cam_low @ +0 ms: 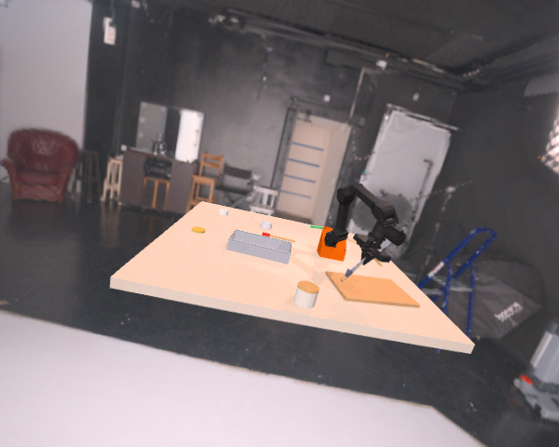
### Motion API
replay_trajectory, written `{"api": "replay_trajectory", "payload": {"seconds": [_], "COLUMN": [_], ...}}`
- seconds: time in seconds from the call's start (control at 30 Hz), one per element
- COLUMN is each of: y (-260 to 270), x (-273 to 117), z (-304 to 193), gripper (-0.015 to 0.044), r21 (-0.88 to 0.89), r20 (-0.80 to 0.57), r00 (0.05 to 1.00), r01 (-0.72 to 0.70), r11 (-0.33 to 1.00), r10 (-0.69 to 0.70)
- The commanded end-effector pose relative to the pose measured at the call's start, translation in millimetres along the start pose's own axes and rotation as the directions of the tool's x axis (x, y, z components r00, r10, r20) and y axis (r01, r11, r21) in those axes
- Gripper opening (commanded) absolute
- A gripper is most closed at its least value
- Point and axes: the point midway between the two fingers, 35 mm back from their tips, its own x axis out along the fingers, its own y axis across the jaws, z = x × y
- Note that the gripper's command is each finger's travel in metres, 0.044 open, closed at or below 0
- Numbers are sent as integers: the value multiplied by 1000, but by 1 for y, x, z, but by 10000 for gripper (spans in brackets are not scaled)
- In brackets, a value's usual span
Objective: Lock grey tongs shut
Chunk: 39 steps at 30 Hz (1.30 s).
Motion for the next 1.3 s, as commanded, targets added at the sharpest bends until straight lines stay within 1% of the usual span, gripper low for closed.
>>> {"api": "replay_trajectory", "payload": {"seconds": [0.0, 0.97, 1.27], "y": [1, 0, 0], "x": [-3, -37, -39], "z": [-9, -82, -85], "gripper": [-150, -150, -150], "r21": [3, 20, 22], "r20": [-4, -76, -81], "r00": [1000, 988, 987], "r01": [-10, -131, -138], "r11": [1000, 991, 990], "r10": [10, 132, 139]}}
